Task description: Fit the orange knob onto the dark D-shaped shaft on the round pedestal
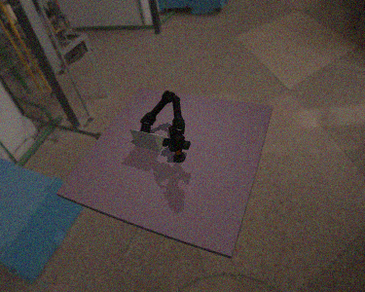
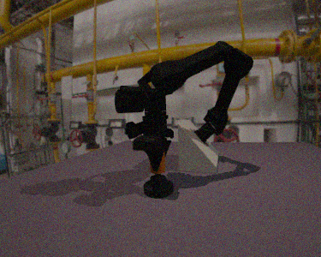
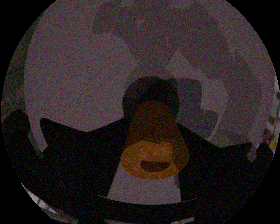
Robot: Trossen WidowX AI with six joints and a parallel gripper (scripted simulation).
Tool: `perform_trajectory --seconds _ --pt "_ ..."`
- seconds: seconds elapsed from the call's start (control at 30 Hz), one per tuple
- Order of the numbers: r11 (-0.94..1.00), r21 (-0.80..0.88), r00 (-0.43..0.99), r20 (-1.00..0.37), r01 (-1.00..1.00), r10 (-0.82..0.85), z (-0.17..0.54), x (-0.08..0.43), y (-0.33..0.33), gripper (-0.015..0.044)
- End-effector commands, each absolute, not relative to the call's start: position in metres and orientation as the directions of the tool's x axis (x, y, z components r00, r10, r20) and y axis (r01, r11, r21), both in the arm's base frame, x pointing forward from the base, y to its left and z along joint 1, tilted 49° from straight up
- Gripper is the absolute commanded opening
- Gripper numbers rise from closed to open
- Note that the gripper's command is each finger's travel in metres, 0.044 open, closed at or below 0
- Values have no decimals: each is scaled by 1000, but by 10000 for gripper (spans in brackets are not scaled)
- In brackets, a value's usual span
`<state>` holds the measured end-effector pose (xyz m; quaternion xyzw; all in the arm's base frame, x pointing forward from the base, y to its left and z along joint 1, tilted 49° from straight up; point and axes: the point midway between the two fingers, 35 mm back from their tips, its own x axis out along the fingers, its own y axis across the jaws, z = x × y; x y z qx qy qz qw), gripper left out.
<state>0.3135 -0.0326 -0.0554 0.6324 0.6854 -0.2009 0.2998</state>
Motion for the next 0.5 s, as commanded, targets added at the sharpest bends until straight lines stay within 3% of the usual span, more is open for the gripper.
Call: perform_trajectory --seconds 0.0,0.2,0.47 --pt "114 106 -15 -665 988 746 -55 315 -34 0" --pt "109 99 -15 -665 989 746 -52 316 -36 0" --pt "-24 -50 -15 -665 998 746 -53 316 -36 0"
